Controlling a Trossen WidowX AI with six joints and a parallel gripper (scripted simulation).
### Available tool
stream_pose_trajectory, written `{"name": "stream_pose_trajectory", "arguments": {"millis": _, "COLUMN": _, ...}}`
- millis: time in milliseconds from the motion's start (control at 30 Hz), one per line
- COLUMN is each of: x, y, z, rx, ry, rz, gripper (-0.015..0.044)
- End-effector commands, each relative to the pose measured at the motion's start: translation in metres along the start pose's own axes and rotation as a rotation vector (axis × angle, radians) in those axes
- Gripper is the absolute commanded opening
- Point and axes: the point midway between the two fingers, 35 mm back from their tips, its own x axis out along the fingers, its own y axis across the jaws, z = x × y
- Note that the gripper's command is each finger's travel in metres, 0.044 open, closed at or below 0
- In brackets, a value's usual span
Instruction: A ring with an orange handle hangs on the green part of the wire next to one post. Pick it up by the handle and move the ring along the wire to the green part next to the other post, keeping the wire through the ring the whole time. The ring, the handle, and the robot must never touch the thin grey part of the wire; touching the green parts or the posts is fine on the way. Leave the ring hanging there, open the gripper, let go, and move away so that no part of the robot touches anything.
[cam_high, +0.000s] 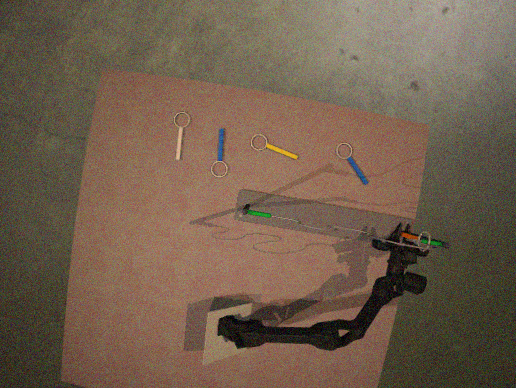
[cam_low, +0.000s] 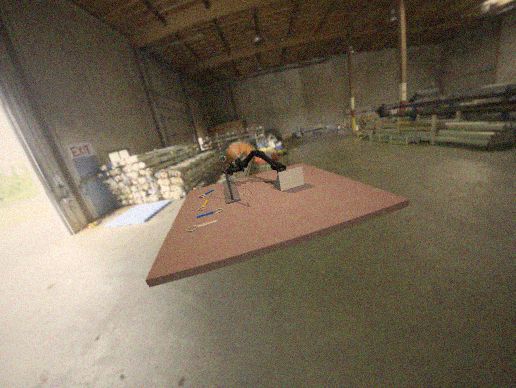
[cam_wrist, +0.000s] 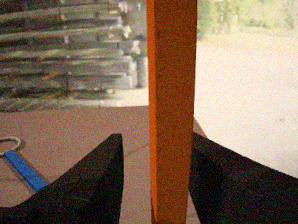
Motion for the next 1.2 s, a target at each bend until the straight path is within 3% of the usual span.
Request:
{"name": "stream_pose_trajectory", "arguments": {"millis": 0, "x": 0.000, "y": 0.000, "z": 0.000, "rx": 0.000, "ry": 0.000, "rz": 0.000, "gripper": 0.0029}}
{"name": "stream_pose_trajectory", "arguments": {"millis": 233, "x": 0.000, "y": 0.000, "z": 0.000, "rx": 0.000, "ry": 0.000, "rz": 0.000, "gripper": -0.0150}}
{"name": "stream_pose_trajectory", "arguments": {"millis": 1167, "x": 0.000, "y": 0.001, "z": 0.019, "rx": -0.001, "ry": -0.001, "rz": -0.003, "gripper": -0.0150}}
